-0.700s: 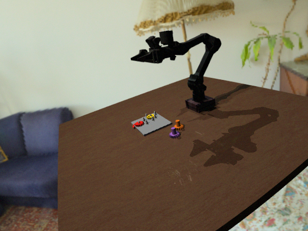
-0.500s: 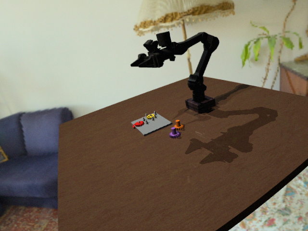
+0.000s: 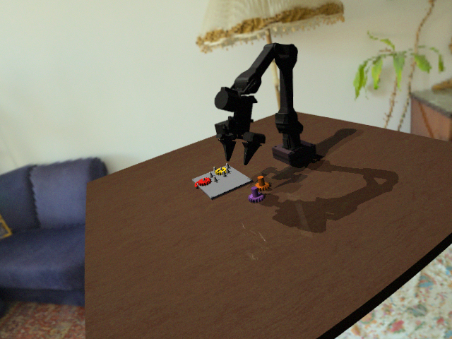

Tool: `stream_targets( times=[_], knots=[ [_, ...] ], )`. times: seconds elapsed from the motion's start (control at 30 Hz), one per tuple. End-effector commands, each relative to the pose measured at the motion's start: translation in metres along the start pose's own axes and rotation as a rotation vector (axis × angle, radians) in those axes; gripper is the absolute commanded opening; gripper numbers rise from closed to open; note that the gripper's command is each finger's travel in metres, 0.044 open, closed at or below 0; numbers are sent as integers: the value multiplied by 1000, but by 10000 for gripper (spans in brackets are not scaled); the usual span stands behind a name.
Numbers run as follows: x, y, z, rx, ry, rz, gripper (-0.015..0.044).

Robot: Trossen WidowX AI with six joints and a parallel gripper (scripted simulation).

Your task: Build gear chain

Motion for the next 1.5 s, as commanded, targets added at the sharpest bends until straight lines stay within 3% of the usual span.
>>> stream_targets(
  times=[0.0,0.07,1.47],
  knots=[
    [-28,18,30,34,403,133,440],
    [-31,20,34,40,455,157,440],
    [-67,5,53,40,455,157,440]
  ],
)
Point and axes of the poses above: the point midway between the two fingers, 35 mm back from their tips, its own x axis back along the fingers, its own y axis across the jaws, z = x × y, the point moved 10 cm from there along x, back along the fingers, and after that the axes turned 14 degrees about -x, right-handed, at the moved point
